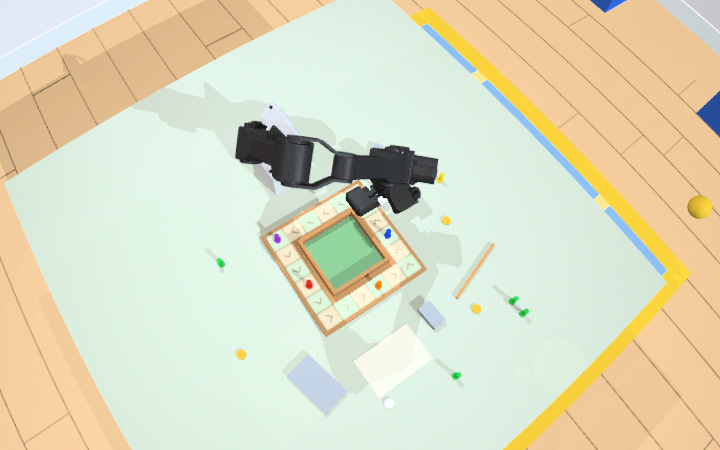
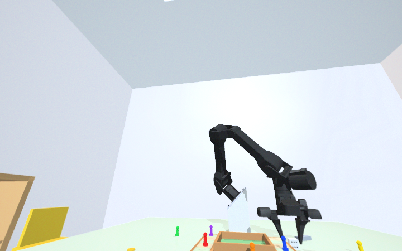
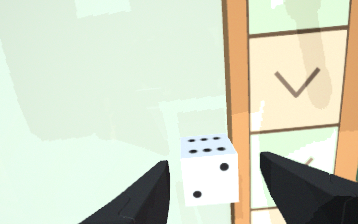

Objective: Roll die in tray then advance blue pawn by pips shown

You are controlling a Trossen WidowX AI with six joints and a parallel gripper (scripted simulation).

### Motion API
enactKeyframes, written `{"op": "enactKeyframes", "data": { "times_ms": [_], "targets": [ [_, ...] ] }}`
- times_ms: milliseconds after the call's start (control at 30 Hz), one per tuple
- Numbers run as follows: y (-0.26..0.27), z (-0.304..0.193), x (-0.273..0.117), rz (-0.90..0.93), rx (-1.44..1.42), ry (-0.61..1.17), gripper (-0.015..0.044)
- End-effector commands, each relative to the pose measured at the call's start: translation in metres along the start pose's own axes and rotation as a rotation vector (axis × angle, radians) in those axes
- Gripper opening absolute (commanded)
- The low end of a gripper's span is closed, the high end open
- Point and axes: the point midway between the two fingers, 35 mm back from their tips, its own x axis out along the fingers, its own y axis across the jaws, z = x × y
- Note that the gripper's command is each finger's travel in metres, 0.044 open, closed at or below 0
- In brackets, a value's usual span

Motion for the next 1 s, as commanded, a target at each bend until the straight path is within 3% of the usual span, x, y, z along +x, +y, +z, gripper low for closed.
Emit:
{"op": "enactKeyframes", "data": {
  "times_ms": [0,333,433,733,967],
  "targets": [
    [0.003,0.000,0.002,0.012,0.004,0.003,0.0144],
    [0.003,0.000,0.002,0.012,0.004,0.003,0.0077],
    [0.005,0.000,0.001,0.018,-0.015,0.003,0.0000],
    [0.014,0.007,-0.039,0.030,-0.033,0.003,0.0000],
    [0.013,0.009,-0.093,0.024,-0.009,0.004,0.0000]
  ]
}}
